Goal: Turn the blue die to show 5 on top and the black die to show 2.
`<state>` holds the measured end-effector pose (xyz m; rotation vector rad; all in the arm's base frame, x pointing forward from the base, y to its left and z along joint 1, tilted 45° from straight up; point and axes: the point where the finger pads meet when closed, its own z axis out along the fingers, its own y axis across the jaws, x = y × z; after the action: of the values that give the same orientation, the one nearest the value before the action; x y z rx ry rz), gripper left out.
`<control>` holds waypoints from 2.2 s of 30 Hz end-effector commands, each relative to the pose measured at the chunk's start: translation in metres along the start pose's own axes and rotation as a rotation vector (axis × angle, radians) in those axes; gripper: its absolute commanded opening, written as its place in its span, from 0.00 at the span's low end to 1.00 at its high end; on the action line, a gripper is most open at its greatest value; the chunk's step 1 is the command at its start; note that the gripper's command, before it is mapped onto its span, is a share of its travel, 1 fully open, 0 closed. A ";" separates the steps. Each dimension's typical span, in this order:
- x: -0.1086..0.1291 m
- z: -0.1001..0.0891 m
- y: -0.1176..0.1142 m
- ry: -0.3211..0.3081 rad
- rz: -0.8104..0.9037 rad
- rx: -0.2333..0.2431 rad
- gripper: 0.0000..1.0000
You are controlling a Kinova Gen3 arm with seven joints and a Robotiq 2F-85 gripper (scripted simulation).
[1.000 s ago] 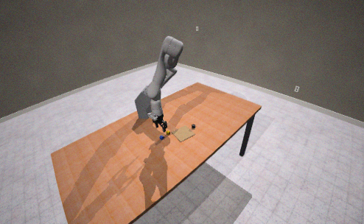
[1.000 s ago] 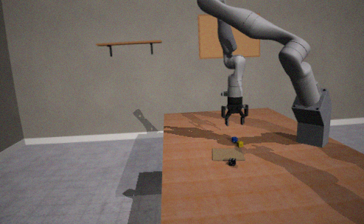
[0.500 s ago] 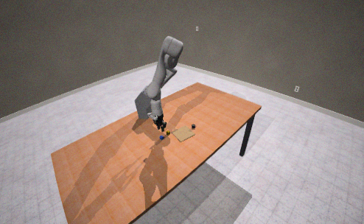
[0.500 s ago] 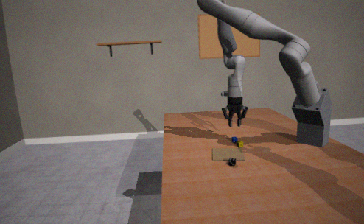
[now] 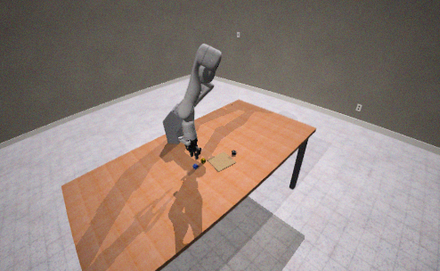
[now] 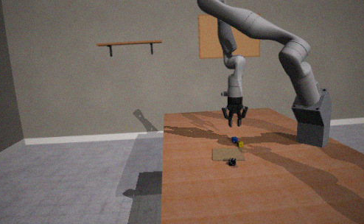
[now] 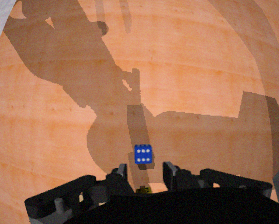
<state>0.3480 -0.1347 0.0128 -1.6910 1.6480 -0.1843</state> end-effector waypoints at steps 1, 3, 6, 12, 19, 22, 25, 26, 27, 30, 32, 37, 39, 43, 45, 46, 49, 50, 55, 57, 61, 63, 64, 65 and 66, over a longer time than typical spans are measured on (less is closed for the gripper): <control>0.004 0.000 0.002 0.008 0.012 -0.006 0.41; 0.004 0.000 0.002 0.008 0.012 -0.006 0.41; 0.004 0.001 0.002 0.008 0.012 -0.006 0.41; 0.004 0.002 0.002 0.008 0.012 -0.007 0.41; 0.004 0.007 0.002 0.008 0.012 -0.007 0.41; 0.004 0.010 0.002 0.008 0.012 -0.007 0.41; 0.004 0.014 0.002 0.008 0.012 -0.007 0.41; 0.004 0.015 0.002 0.008 0.012 -0.007 0.41; 0.004 0.017 0.002 0.008 0.012 -0.007 0.41; 0.004 0.018 0.002 0.008 0.012 -0.007 0.41; 0.004 0.021 0.002 0.008 0.012 -0.007 0.41; 0.005 0.029 0.002 0.008 0.012 -0.007 0.41; 0.005 0.032 0.002 0.008 0.012 -0.007 0.41; 0.005 0.037 0.002 0.008 0.012 -0.007 0.41; 0.005 0.039 0.002 0.008 0.012 -0.007 0.41; 0.005 0.039 0.002 0.008 0.012 -0.007 0.41; 0.005 0.043 0.002 0.008 0.012 -0.007 0.41; 0.005 0.044 0.002 0.008 0.012 -0.007 0.41; 0.005 0.048 0.002 0.008 0.012 -0.007 0.41; 0.005 0.049 0.002 0.008 0.012 -0.007 0.41; 0.005 0.050 0.001 0.008 0.012 -0.007 0.41; 0.005 0.050 0.001 0.008 0.012 -0.007 0.41; 0.005 0.051 0.001 0.008 0.012 -0.007 0.41; 0.005 0.051 0.001 0.008 0.012 -0.007 0.41; 0.005 0.051 0.001 0.008 0.012 -0.007 0.41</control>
<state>0.3761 -0.1175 -0.0248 -1.6876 1.6647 -0.1755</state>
